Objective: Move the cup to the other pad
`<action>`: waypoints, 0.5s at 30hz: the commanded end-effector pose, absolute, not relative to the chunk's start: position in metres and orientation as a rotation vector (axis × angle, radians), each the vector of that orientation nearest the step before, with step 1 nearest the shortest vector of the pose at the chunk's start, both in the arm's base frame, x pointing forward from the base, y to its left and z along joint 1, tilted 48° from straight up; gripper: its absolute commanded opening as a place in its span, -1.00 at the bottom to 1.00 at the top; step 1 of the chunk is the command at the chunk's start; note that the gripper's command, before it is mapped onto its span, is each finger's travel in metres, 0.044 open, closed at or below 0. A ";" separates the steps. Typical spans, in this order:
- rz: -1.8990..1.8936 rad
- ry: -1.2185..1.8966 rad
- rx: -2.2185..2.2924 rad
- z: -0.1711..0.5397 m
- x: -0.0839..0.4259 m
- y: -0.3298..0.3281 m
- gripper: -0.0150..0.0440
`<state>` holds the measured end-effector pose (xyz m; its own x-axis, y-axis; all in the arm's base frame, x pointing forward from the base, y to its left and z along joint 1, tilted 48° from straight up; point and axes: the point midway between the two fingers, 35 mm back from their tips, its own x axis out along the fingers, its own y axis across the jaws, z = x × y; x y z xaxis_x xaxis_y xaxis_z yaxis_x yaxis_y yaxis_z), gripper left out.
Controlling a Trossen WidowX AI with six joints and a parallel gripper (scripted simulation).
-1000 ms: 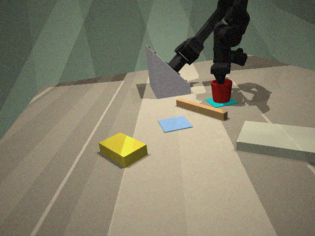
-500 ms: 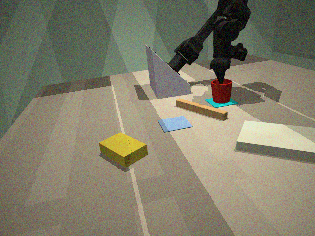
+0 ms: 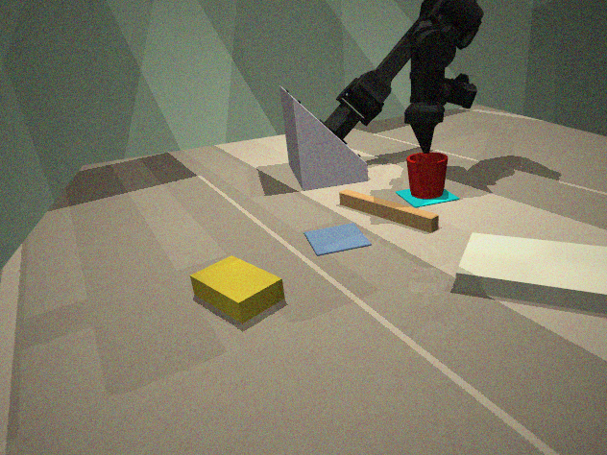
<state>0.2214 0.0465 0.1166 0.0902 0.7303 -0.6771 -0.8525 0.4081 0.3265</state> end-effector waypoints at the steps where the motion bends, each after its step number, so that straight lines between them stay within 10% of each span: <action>1: 1.185 0.890 -0.174 0.120 0.222 0.043 -0.06; 10: 1.186 0.889 -0.170 0.126 0.220 0.036 -0.06; 15: 1.186 0.891 -0.162 0.123 0.220 0.039 0.39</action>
